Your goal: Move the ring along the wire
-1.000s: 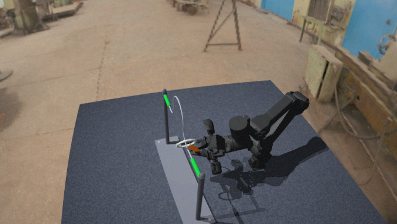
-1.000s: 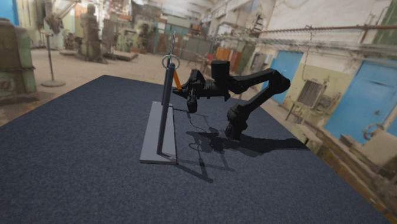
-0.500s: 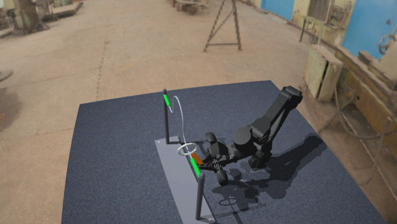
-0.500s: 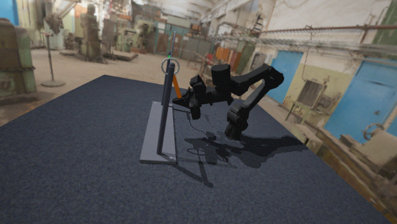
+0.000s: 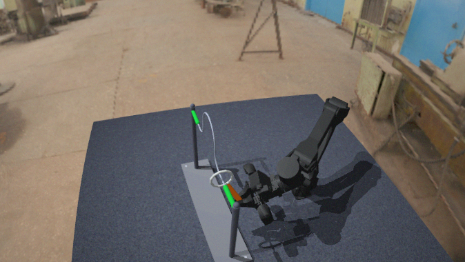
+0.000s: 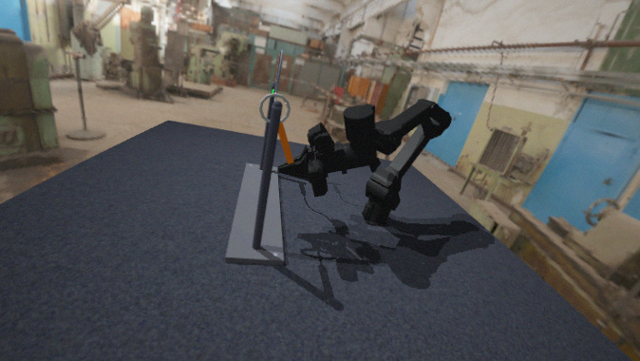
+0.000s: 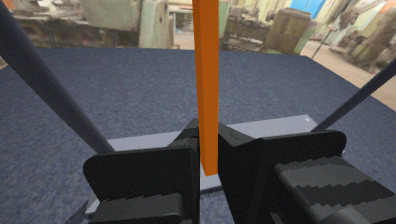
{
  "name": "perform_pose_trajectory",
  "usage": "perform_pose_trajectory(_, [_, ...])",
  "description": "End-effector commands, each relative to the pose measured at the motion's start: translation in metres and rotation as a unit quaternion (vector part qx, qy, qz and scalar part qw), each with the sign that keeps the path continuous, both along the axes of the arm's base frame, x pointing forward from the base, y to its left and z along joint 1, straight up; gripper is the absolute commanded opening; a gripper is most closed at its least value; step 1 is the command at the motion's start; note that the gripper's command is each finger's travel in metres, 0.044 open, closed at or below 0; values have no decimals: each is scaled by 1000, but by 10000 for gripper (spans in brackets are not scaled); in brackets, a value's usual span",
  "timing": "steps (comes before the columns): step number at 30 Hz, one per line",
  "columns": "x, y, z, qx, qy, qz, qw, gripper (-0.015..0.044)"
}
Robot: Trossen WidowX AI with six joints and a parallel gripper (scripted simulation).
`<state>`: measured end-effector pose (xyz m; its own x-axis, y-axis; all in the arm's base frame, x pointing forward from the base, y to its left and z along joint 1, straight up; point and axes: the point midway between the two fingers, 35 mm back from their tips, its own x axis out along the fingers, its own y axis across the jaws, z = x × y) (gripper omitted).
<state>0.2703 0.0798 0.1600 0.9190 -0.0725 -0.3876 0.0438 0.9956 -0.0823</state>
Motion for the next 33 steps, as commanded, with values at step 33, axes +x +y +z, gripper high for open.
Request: perform_pose_trajectory(33, [-1, 43, 4, 23, -3, -1, 1000, -150])
